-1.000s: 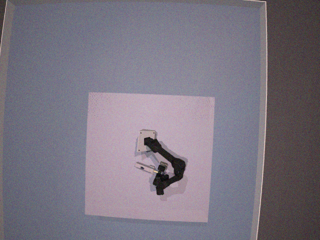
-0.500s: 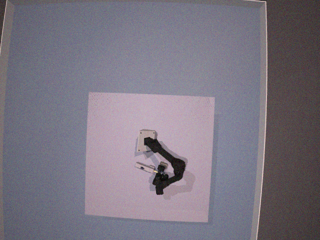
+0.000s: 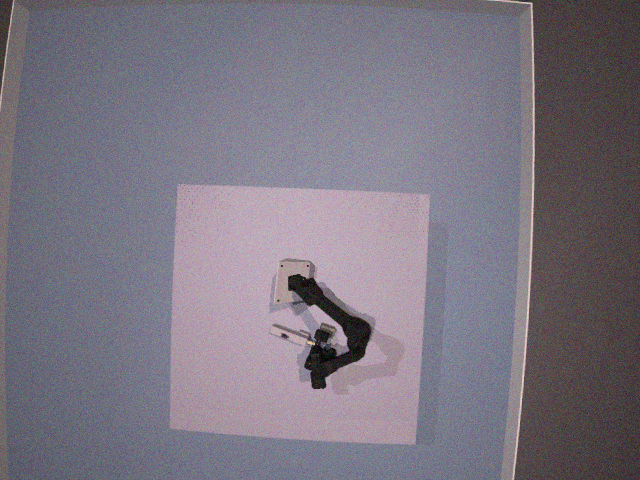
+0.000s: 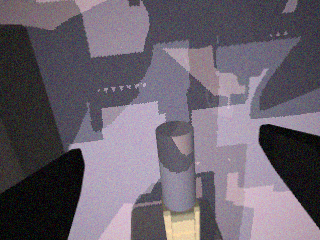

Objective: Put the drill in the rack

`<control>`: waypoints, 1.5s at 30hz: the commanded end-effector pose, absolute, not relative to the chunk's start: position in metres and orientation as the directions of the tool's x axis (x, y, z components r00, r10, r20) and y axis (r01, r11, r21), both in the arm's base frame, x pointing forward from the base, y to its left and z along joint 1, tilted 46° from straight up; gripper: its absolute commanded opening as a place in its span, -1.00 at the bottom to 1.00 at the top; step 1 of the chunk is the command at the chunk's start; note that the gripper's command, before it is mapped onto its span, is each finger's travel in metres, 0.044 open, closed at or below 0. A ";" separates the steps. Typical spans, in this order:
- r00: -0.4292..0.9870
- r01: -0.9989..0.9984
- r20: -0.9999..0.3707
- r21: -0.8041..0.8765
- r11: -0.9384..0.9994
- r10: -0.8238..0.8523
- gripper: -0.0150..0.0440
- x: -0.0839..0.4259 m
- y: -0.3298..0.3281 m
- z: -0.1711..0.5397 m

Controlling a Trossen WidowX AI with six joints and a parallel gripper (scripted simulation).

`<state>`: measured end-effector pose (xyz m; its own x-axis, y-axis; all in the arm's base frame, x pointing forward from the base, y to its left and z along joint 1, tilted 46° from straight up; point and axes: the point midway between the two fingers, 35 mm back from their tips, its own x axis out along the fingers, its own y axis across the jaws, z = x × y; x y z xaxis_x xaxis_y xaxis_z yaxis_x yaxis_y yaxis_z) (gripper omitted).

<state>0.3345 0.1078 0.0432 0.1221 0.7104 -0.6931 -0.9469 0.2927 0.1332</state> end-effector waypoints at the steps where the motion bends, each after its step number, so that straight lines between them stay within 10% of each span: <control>1: 0.118 -0.948 -0.694 0.134 0.289 0.710 1.00 0.332 0.108 0.041; 17: 0.122 -0.947 -0.693 0.133 0.293 0.710 -0.33 0.334 0.108 0.043; 45: 0.118 -0.948 -0.694 0.134 0.289 0.710 -0.49 0.330 0.106 0.046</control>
